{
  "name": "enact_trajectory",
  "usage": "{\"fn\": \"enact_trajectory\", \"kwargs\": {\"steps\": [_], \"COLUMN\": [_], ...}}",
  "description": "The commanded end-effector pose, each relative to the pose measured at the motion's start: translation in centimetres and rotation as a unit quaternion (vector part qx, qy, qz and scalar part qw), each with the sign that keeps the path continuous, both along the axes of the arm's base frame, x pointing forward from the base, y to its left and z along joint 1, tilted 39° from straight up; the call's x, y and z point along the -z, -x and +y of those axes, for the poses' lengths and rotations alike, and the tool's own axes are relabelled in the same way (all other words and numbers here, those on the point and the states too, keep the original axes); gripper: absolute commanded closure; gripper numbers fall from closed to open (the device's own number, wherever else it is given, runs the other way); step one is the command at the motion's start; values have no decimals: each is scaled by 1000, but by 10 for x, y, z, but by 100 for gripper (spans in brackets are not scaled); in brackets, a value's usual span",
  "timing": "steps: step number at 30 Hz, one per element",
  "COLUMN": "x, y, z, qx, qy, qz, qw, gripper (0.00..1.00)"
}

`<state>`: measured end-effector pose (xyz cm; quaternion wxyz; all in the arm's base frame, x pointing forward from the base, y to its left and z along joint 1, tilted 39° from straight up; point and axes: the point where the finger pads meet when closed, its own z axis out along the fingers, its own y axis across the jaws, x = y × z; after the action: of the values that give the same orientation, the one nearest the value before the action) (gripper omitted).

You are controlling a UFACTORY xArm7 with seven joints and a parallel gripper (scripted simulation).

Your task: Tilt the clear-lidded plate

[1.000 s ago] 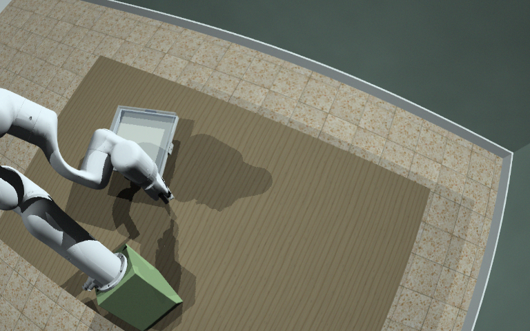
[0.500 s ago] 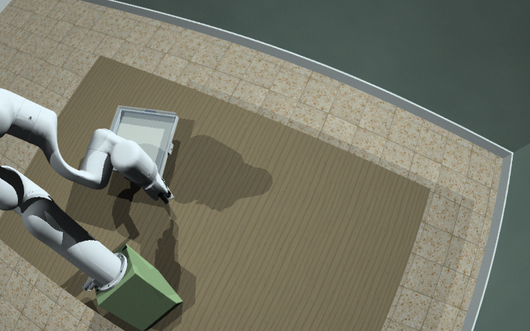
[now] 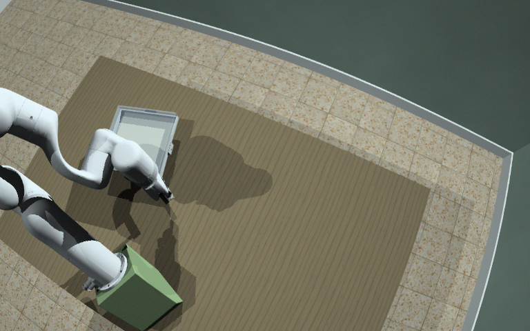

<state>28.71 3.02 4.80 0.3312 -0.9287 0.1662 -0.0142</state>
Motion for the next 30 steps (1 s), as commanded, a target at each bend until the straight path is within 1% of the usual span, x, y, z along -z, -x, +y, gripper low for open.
{"fn": "enact_trajectory", "kwargs": {"steps": [1, 30], "x": [-2, -1], "y": [-1, -2], "z": [-1, -1], "qx": [2, 2], "qy": [1, 1], "qz": [-2, -2], "qw": [1000, 1000], "gripper": [100, 100]}}
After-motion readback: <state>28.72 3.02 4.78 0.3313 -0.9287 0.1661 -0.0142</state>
